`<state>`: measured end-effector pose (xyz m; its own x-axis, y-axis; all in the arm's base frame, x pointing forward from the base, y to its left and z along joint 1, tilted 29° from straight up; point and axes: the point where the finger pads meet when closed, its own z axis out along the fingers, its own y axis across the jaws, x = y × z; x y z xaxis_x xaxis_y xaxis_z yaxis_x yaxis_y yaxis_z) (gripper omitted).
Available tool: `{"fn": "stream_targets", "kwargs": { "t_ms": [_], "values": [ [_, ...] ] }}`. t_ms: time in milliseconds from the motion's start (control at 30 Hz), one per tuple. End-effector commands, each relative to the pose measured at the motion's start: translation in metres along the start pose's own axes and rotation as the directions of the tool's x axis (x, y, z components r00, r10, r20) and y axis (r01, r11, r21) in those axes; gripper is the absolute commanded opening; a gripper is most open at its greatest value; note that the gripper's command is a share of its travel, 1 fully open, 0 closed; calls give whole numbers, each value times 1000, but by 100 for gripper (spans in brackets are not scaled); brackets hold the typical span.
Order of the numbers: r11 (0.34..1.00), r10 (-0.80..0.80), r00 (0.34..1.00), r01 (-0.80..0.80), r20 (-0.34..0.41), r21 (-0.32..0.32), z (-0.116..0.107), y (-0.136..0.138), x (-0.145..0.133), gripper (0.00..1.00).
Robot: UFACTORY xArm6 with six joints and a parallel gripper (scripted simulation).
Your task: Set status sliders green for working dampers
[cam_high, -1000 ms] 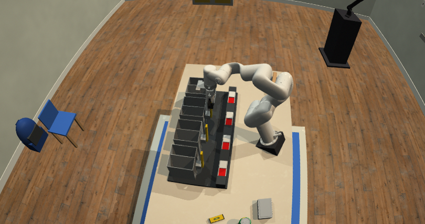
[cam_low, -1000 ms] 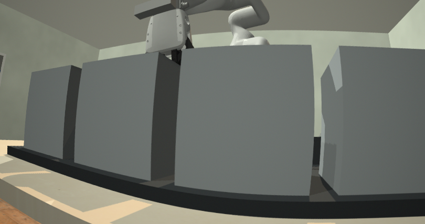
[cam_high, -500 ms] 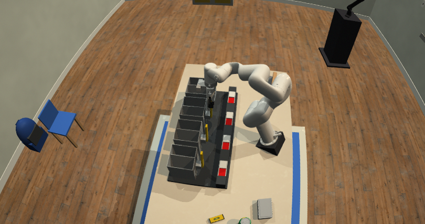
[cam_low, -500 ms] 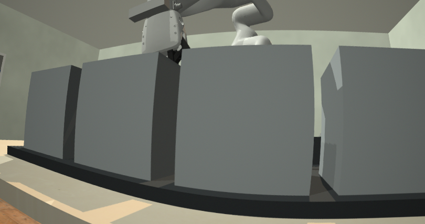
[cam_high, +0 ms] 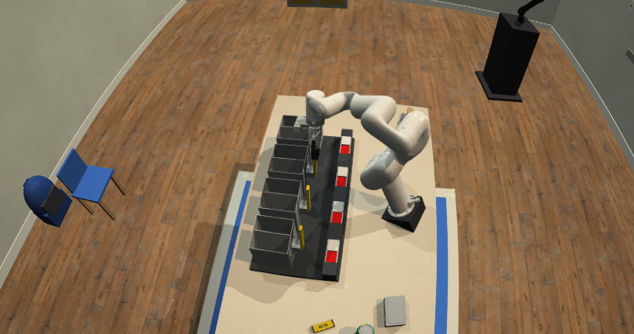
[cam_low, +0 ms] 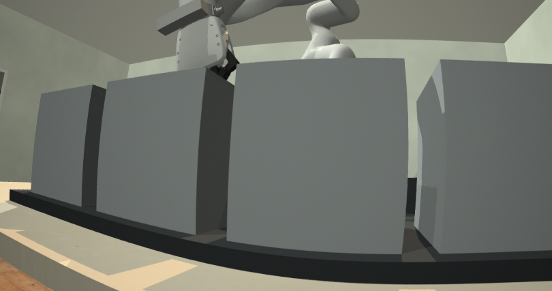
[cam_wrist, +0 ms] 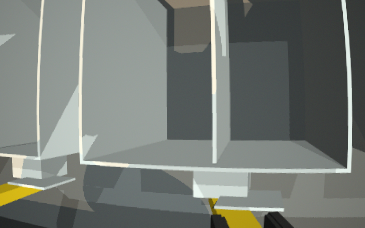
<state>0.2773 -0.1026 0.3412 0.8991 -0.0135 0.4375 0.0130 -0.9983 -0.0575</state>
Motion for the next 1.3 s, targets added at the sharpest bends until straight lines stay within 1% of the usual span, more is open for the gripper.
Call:
{"fn": "stream_targets", "kwargs": {
  "t_ms": [0,433,500,1000,1067,1267],
  "values": [
    [1000,-2,1000,2,-3,19,-1,2,1,19],
    [992,-2,1000,3,-3,130,0,13,1,19],
    [992,-2,1000,3,-3,130,0,13,1,19],
    [964,-2,1000,3,-3,264,2,26,1,19],
    [964,-2,1000,3,-3,264,2,26,1,19],
    [952,-2,1000,3,-3,307,3,31,1,19]
  ]
}}
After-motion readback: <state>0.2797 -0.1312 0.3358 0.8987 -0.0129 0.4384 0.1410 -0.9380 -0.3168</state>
